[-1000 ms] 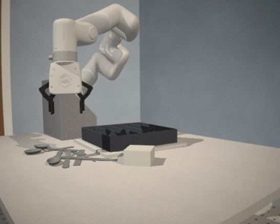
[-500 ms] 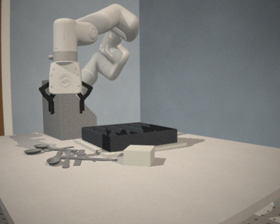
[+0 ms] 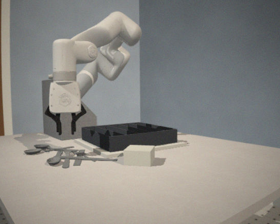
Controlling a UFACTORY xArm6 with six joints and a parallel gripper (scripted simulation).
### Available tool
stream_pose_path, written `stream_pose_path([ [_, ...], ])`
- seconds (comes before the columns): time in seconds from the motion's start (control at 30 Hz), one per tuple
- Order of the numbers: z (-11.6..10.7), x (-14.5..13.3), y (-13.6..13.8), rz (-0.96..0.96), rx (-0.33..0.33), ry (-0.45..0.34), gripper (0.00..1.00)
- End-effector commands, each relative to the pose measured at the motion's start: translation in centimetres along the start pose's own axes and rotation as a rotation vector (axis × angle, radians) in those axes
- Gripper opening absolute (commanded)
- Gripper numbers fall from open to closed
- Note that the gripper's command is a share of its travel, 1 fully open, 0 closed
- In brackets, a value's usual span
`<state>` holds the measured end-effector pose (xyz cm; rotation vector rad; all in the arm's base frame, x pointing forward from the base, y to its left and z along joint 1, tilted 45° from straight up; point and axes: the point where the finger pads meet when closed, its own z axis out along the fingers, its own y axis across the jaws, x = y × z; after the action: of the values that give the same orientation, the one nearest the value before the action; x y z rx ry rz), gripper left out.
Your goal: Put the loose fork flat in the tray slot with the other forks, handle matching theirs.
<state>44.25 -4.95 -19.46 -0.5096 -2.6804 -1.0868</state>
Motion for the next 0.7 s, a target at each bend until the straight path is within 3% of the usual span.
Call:
stream_pose_path([
  [0.0, -0.04, -0.12, 0.01, -0.001, -0.001, -0.005, 0.28],
  [0.67, -0.04, -0.12, 0.01, -0.001, -0.001, -0.005, 0.28],
])
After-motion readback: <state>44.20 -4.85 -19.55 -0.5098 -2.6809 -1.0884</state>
